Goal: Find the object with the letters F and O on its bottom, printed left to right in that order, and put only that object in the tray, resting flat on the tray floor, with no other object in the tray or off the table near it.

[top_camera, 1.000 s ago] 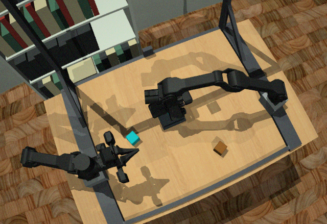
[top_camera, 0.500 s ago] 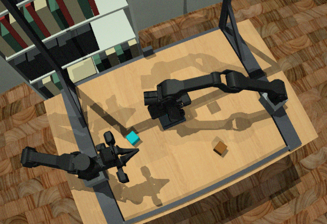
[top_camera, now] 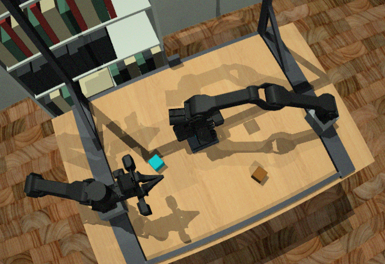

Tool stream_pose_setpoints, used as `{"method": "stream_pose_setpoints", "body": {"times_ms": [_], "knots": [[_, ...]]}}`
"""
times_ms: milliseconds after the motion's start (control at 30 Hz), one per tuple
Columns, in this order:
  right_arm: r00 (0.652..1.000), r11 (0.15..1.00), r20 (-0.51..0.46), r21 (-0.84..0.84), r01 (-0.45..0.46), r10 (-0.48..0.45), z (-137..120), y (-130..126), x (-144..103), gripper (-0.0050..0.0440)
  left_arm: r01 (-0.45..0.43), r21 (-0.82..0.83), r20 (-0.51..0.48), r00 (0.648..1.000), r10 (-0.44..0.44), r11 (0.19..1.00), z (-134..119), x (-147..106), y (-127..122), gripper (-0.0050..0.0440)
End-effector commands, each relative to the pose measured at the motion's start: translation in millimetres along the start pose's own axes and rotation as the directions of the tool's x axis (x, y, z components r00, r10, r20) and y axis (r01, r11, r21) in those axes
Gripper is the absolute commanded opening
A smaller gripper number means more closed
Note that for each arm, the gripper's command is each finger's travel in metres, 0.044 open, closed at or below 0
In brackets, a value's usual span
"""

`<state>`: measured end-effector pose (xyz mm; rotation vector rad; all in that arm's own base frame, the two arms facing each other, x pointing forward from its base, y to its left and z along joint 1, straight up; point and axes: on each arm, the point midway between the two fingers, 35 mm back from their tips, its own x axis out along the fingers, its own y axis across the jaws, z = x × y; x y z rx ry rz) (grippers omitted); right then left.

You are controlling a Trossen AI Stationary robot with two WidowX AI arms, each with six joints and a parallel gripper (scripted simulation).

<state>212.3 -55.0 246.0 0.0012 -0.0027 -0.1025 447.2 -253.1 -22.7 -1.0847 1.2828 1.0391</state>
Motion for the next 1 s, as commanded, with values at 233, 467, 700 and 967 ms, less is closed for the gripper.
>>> {"method": "stream_pose_setpoints", "body": {"times_ms": [233,467,700,967], "knots": [[1.0,1.0,0.007,-0.006,-0.001,0.001,3,0,0,-0.005,0.031,0.0,-0.01,0.999,-0.031,1.0,-2,-14,-5,0.0327],[1.0,1.0,0.007,-0.006,-0.001,0.001,3,0,0,-0.005,0.031,0.0,-0.01,0.999,-0.031,1.0,-2,-14,-5,0.04],[1.0,1.0,0.007,-0.006,-0.001,0.001,3,0,0,-0.005,0.06,0.0,-0.02,0.998,-0.06,0.998,-1,-44,-6,0.04],[1.0,1.0,0.007,-0.006,-0.001,0.001,3,0,0,-0.005,0.044,0.0,-0.014,0.999,-0.044,0.999,0,-45,-2,0.04]]}}
